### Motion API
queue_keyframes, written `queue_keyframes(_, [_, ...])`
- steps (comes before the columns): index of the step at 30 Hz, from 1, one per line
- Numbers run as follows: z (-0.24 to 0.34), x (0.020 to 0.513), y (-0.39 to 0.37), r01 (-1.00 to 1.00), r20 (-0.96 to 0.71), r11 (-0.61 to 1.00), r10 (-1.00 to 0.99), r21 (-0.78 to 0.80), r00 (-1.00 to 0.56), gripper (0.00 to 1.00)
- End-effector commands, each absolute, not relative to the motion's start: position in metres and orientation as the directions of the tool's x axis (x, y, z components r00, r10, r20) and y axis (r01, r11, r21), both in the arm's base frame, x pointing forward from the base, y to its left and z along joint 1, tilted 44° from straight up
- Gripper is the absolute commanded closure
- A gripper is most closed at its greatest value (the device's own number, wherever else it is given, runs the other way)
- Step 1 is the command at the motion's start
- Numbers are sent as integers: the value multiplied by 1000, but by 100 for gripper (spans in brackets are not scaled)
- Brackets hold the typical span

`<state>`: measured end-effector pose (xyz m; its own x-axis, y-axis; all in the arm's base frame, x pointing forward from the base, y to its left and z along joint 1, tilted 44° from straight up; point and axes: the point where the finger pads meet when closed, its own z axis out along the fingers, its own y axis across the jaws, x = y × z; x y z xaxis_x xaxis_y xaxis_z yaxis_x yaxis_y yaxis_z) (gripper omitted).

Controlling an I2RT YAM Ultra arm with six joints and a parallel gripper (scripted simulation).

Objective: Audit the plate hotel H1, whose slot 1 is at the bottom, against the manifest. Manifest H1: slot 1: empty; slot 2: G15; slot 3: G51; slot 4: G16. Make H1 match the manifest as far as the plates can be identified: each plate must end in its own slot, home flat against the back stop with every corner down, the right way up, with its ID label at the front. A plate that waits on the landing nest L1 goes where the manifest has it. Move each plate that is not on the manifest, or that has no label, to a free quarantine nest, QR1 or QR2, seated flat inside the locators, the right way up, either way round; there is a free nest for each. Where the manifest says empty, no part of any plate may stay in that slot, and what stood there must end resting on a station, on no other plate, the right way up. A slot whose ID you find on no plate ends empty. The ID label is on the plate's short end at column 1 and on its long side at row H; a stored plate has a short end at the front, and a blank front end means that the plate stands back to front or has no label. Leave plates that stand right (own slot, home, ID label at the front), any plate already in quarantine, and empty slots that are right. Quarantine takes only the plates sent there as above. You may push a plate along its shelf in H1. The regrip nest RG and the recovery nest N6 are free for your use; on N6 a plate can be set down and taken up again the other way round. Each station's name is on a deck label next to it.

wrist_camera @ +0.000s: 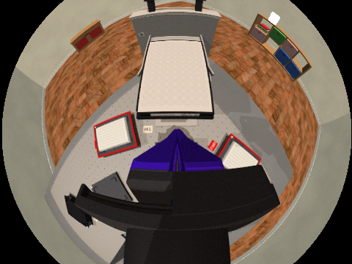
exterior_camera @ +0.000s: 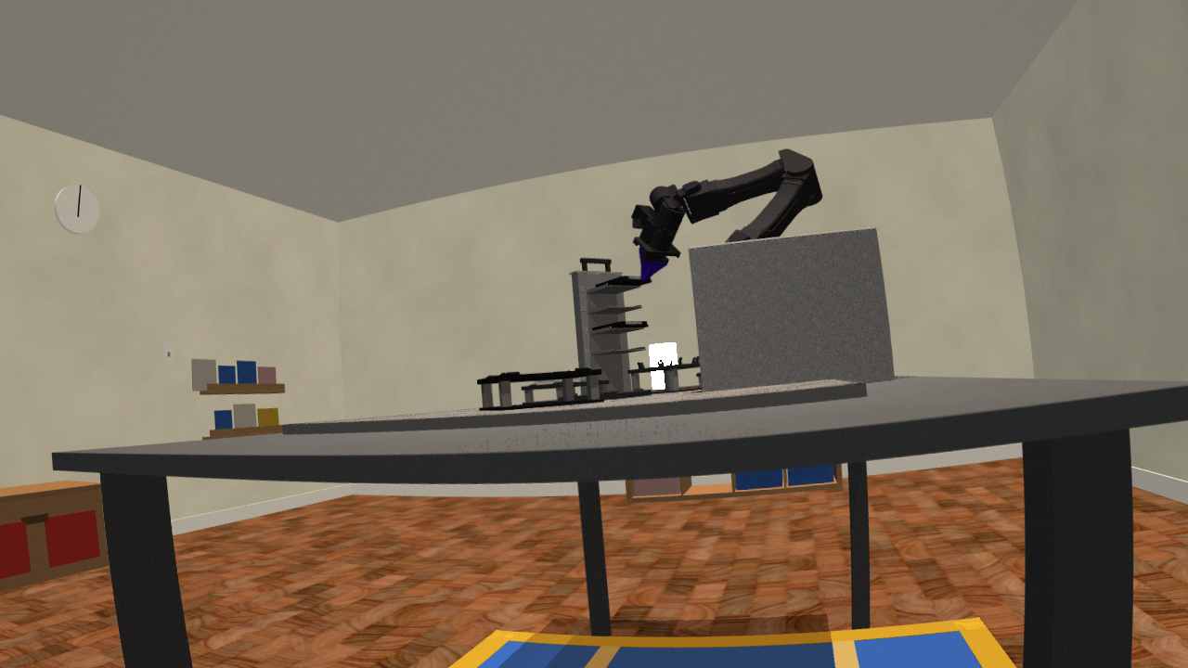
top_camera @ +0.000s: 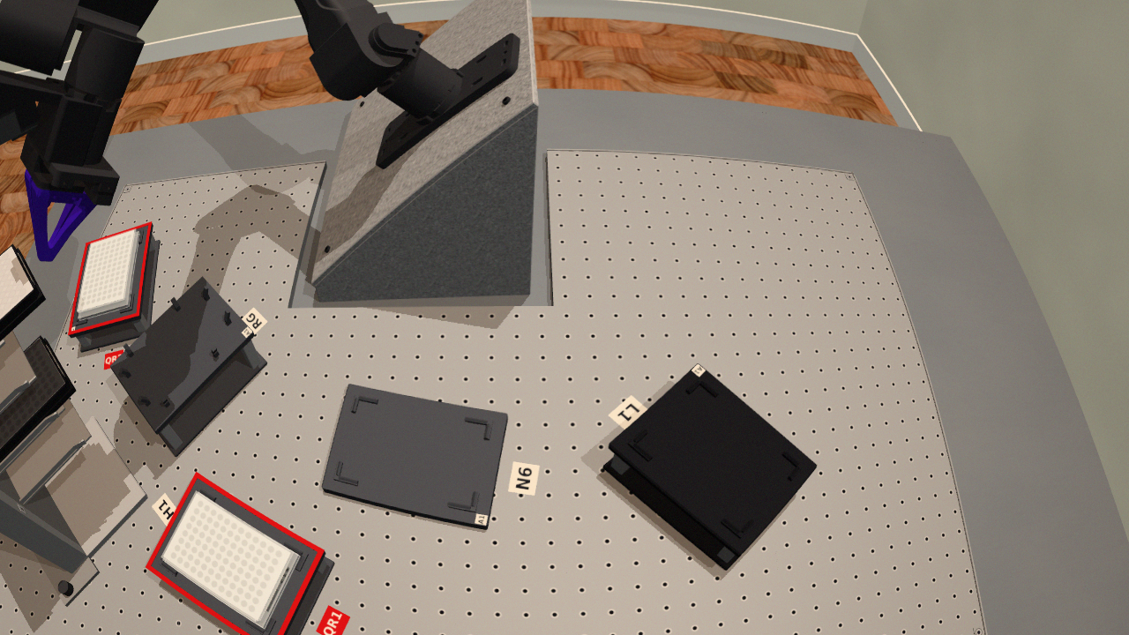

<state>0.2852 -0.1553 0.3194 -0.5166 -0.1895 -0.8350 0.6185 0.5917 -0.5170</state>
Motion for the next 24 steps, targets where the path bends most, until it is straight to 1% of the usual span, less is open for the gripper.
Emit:
queue_keyframes(1, [323, 287, -154, 616, -839, 598, -195, -513, -508, 100])
queue_keyframes(24, [329, 298, -160, 617, -839, 598, -195, -512, -508, 100])
